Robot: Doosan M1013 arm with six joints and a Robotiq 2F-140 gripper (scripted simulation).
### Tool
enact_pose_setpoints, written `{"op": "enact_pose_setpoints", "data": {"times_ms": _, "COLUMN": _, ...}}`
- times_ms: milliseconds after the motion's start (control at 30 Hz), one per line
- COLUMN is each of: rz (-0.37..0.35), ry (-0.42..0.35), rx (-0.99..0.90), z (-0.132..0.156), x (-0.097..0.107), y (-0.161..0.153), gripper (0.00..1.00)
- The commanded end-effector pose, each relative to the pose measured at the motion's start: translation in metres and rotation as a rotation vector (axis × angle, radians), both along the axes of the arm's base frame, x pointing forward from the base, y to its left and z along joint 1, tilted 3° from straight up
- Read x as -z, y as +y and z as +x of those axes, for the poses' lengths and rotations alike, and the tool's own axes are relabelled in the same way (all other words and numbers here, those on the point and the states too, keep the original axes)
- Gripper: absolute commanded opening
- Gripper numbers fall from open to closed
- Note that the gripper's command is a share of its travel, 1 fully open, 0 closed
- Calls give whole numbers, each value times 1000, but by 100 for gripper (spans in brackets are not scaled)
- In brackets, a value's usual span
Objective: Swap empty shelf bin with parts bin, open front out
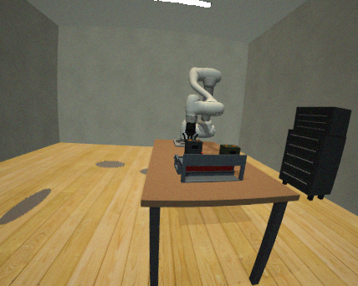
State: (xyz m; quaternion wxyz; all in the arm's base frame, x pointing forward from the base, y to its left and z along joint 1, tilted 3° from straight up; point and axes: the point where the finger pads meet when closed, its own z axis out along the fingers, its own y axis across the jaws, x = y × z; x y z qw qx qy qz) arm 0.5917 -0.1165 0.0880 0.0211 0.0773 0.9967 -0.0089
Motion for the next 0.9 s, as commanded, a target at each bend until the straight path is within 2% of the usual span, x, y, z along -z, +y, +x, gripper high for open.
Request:
{"op": "enact_pose_setpoints", "data": {"times_ms": 0, "rz": 3, "ry": -2, "rx": 4, "z": 0, "x": -8, "y": -1, "gripper": 10}}
{"op": "enact_pose_setpoints", "data": {"times_ms": 467, "rz": 3, "ry": -2, "rx": 4, "z": -1, "x": -49, "y": 0, "gripper": 10}}
{"op": "enact_pose_setpoints", "data": {"times_ms": 867, "rz": 3, "ry": -2, "rx": 4, "z": -2, "x": -71, "y": 0, "gripper": 10}}
